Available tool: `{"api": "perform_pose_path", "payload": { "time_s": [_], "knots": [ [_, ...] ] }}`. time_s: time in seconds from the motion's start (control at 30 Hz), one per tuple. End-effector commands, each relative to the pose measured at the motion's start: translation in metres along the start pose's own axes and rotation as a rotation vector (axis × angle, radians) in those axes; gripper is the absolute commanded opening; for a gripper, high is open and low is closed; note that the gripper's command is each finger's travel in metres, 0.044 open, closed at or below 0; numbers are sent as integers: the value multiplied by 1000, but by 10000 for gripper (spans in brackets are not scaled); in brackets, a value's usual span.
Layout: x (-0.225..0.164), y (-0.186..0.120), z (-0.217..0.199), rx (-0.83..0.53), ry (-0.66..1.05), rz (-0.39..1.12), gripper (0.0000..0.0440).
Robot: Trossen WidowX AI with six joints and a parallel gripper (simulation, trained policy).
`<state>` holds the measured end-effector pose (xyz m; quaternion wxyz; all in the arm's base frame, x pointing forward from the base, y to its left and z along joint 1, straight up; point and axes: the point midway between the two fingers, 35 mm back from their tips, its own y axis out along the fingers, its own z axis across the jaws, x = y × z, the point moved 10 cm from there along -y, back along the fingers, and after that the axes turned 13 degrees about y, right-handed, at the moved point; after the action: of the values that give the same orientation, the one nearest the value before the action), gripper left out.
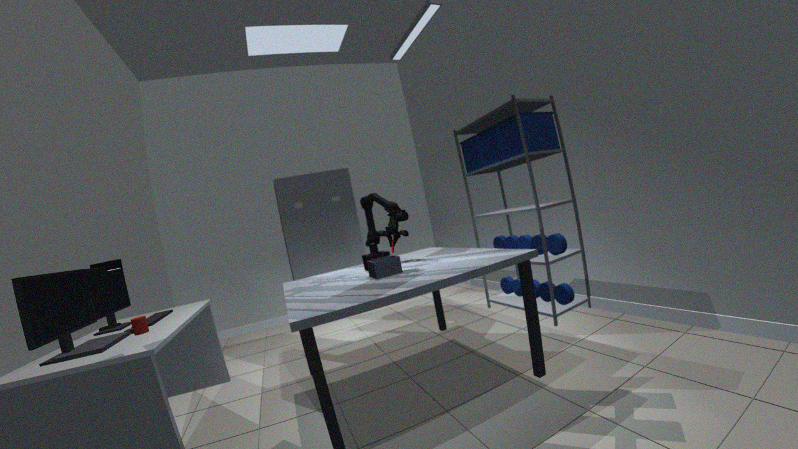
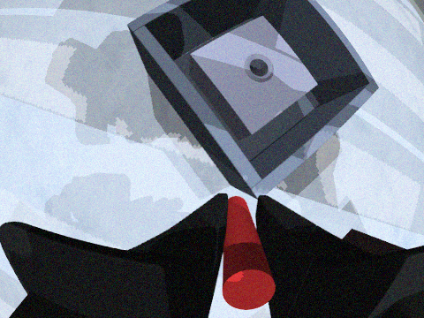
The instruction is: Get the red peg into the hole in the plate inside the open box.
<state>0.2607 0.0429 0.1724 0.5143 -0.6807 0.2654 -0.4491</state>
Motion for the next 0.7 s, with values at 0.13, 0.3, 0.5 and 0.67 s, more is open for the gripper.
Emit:
{"api": "perform_pose_path", "payload": {
  "time_s": [0.13,0.3,0.5,0.67],
  "knots": [
    [29,3,1,-4,34,14,0],
    [51,9,1,-3,70,24,0],
    [76,21,0,-1,116,36,0],
    [94,32,-1,0,150,49,0]
  ]
}}
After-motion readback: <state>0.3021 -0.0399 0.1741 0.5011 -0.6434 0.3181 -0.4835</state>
